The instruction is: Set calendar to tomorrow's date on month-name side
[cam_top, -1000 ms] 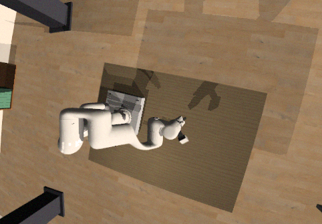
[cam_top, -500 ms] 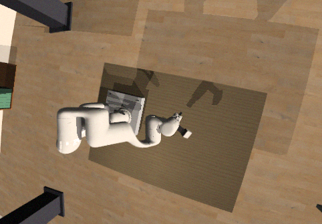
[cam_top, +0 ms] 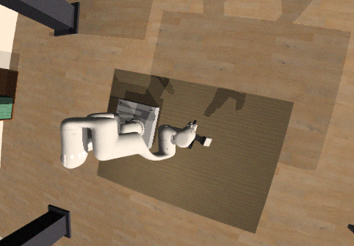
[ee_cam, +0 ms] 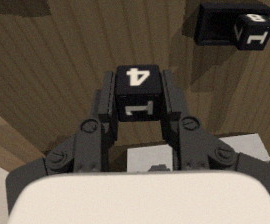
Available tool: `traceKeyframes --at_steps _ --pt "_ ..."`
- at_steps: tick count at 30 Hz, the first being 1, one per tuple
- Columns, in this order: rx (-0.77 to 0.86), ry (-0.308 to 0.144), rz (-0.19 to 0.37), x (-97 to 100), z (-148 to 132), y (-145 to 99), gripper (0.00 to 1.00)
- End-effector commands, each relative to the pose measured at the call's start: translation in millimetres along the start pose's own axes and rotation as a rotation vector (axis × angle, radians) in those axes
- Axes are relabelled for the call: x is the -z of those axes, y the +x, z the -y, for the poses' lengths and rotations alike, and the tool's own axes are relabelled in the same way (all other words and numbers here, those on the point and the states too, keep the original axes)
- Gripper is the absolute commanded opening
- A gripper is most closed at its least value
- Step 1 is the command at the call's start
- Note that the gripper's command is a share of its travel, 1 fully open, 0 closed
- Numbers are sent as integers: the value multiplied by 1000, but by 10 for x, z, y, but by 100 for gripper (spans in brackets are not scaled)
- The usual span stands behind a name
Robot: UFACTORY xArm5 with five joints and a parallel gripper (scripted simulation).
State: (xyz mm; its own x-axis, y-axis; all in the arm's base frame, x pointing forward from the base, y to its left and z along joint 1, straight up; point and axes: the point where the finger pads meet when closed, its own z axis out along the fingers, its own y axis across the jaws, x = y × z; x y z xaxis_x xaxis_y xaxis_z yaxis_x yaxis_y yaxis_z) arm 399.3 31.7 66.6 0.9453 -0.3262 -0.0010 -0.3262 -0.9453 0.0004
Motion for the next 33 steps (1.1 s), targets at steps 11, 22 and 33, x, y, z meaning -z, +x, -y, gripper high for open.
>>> traceKeyframes --at_steps 11,22,33 --pt "7 2 -4 7 6 9 27" --pt "8 2 -4 -230 4 8 27" --pt "8 2 -4 -667 1 10 27"
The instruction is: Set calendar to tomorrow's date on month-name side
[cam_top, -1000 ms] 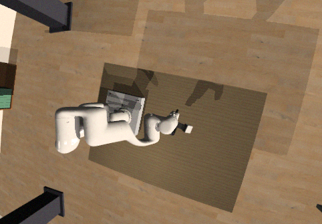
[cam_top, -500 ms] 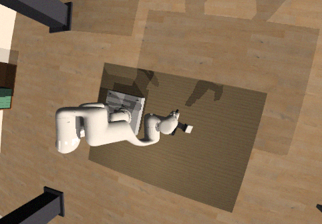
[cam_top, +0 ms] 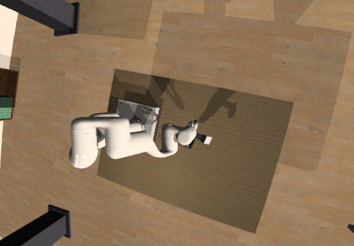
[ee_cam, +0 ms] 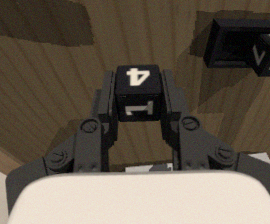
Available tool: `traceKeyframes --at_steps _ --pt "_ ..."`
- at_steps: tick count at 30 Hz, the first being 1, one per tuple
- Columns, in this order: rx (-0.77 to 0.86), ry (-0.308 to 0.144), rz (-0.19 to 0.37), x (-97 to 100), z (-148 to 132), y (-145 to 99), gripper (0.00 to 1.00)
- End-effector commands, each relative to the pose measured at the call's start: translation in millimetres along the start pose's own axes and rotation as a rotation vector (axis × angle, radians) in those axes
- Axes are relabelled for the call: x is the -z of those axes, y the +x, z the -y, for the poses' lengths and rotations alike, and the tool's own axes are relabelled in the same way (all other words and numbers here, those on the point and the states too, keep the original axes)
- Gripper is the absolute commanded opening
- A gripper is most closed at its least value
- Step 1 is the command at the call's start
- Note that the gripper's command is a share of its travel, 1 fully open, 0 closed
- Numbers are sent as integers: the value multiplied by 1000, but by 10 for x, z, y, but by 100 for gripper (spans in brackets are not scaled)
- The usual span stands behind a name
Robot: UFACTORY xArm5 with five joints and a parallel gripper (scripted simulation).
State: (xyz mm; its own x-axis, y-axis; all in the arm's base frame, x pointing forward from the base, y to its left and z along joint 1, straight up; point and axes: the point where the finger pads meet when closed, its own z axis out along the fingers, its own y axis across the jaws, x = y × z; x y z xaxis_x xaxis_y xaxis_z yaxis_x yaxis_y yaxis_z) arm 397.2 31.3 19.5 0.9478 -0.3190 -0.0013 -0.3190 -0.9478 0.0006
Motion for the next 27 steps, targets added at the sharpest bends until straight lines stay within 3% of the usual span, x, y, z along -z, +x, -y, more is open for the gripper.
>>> traceKeyframes --at_steps 1,10,27 --pt "0 2 -4 -239 10 29 27" --pt "0 2 -4 -462 8 30 27" --pt "0 2 -4 -473 8 29 27"
